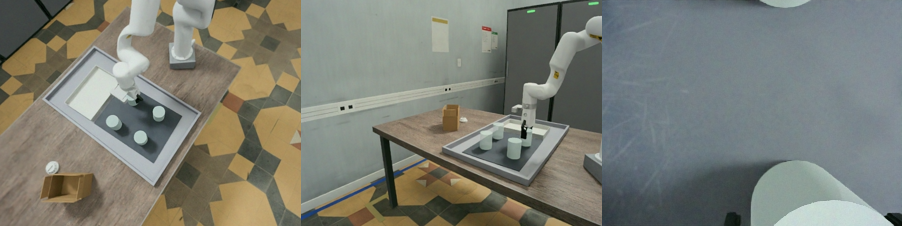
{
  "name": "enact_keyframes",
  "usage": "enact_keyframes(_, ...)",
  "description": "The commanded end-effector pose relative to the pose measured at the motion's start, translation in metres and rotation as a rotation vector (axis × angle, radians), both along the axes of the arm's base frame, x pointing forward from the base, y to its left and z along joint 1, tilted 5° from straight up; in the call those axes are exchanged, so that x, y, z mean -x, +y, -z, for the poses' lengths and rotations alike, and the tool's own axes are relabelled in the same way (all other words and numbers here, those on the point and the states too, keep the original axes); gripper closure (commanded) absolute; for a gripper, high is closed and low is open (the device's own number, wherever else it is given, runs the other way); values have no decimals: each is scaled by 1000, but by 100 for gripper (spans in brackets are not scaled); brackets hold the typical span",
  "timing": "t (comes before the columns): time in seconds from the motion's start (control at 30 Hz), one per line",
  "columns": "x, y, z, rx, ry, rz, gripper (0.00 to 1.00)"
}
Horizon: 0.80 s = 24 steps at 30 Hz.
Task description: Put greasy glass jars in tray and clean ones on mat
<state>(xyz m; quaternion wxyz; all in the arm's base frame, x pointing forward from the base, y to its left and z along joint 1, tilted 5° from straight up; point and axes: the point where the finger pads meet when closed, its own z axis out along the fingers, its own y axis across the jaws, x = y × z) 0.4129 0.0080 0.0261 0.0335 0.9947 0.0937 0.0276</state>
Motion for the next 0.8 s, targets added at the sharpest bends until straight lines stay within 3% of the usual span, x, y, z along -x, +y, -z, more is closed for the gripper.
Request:
enact_keyframes(0.0,-1,0,-1,0,-3,0,11)
enact_keyframes(0.77,-1,0,-1,0,-3,0,17)
